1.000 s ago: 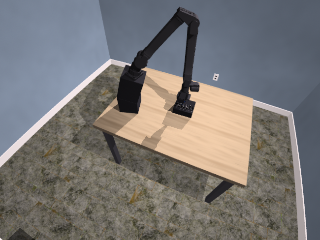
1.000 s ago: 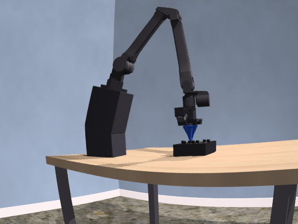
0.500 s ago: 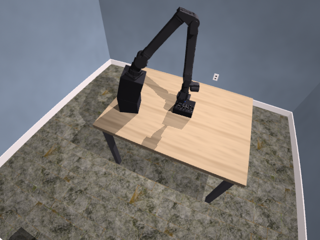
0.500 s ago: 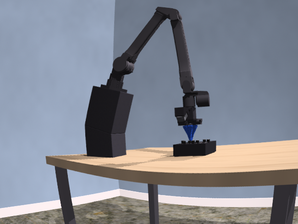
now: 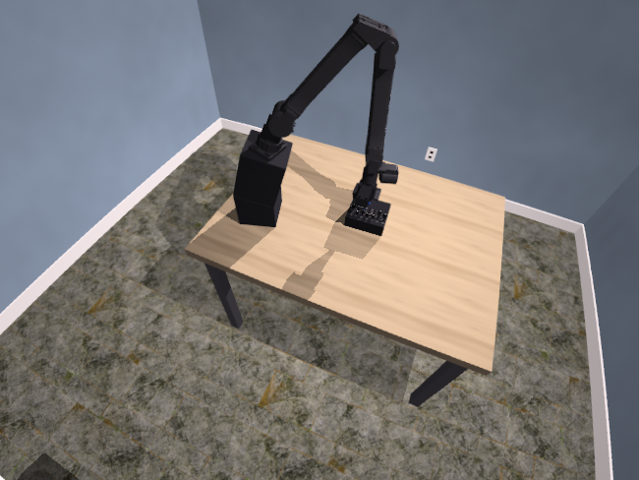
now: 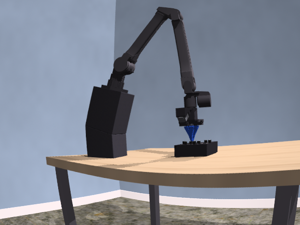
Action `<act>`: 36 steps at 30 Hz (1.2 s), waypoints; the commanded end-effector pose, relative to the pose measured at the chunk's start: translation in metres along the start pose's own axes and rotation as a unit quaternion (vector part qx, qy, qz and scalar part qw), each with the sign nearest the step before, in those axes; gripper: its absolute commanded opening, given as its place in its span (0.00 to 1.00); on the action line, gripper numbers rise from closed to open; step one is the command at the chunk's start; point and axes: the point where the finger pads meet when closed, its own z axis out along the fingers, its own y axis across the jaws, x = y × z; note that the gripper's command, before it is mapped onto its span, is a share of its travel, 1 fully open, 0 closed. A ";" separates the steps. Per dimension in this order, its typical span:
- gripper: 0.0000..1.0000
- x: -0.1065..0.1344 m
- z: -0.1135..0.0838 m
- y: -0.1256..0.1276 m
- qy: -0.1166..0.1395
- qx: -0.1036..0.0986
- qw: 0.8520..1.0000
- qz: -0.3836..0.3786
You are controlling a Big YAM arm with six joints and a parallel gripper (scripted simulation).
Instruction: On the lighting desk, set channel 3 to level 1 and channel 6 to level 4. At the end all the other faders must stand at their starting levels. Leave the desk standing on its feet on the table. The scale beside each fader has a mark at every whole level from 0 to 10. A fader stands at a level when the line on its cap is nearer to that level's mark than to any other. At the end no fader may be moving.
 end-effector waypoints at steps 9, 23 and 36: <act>0.00 -0.010 0.004 -0.003 -0.005 0.003 1.000 0.002; 0.00 -0.010 0.004 -0.003 -0.005 0.003 1.000 0.002; 0.00 -0.014 0.004 -0.004 -0.005 0.004 1.000 0.002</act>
